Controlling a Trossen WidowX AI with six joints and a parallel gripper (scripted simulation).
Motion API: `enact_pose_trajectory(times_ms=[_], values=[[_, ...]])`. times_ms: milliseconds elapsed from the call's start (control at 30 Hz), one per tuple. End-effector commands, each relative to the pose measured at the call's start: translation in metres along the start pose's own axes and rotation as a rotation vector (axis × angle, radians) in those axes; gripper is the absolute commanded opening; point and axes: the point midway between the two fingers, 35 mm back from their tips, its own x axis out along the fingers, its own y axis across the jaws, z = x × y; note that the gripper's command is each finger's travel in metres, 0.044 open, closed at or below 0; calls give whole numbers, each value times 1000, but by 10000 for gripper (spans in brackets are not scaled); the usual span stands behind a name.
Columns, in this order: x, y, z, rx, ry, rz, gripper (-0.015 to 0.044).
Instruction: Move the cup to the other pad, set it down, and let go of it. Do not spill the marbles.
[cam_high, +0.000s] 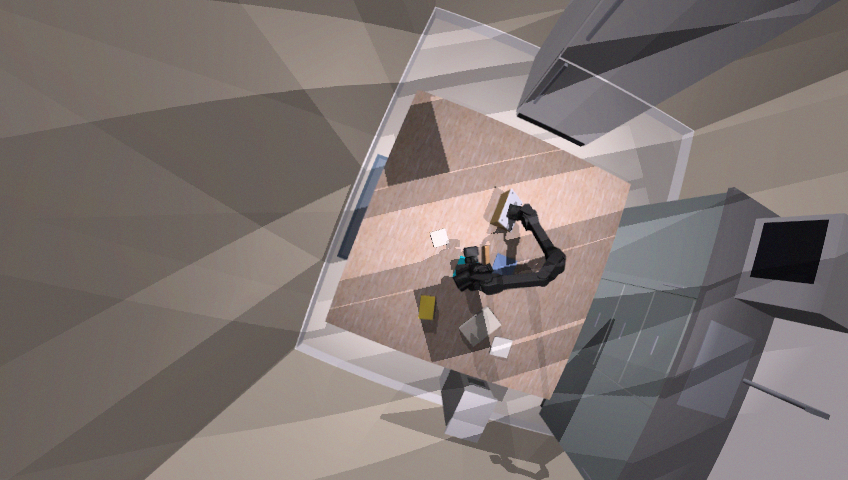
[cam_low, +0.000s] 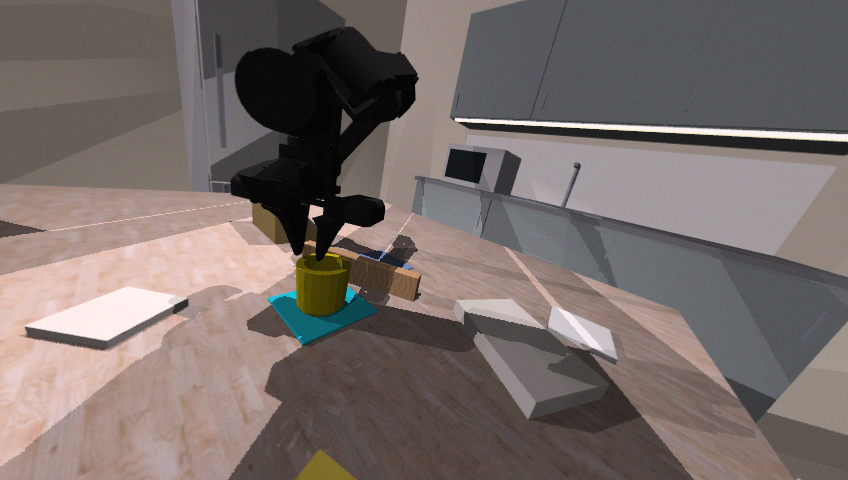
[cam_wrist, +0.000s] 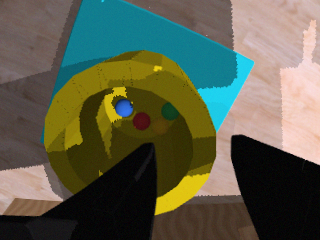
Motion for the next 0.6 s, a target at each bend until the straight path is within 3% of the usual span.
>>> enact_pose_trajectory(times_ms=[0,333,567], values=[[-7,1,1,-6,-5,-4,147],[-20,0,-1,-4,-2,-3,147],[-15,-1,-1,3,2,1,330]])
